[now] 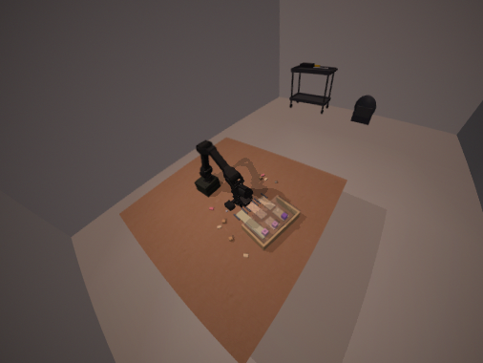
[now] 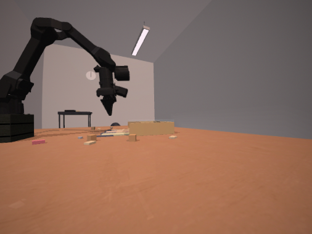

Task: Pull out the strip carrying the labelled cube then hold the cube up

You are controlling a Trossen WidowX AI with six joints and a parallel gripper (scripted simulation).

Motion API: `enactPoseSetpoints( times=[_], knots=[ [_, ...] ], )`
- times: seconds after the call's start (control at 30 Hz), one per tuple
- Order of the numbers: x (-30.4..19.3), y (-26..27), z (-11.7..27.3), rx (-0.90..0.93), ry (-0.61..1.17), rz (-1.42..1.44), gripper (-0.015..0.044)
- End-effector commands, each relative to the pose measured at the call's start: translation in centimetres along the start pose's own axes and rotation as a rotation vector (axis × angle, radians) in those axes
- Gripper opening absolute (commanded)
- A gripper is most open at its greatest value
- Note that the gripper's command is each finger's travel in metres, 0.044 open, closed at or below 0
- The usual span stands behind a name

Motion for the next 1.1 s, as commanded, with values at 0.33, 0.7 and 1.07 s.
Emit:
enactPoseSetpoints(
  times=[0.33,0.7,1.07],
  knots=[
    [0.5,-0.8,-1.9,-0.021,0.095,-0.008,0.0000],
    [0.4,-0.8,-3.7,-0.021,0.095,-0.008,0.0000],
    [0.0,-0.9,-5.5,-0.021,0.095,-0.008,0.0000]
  ],
)
Point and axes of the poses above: the point midway between the two fingers, 35 mm back from their tips, its own z axis back along the fingers, its own y axis across the jaws, x = y × z, the point moved 5 cm from there along z, back along the fingers, and after that the axes turned 9 degrees about -z, right-handed, at the moved point
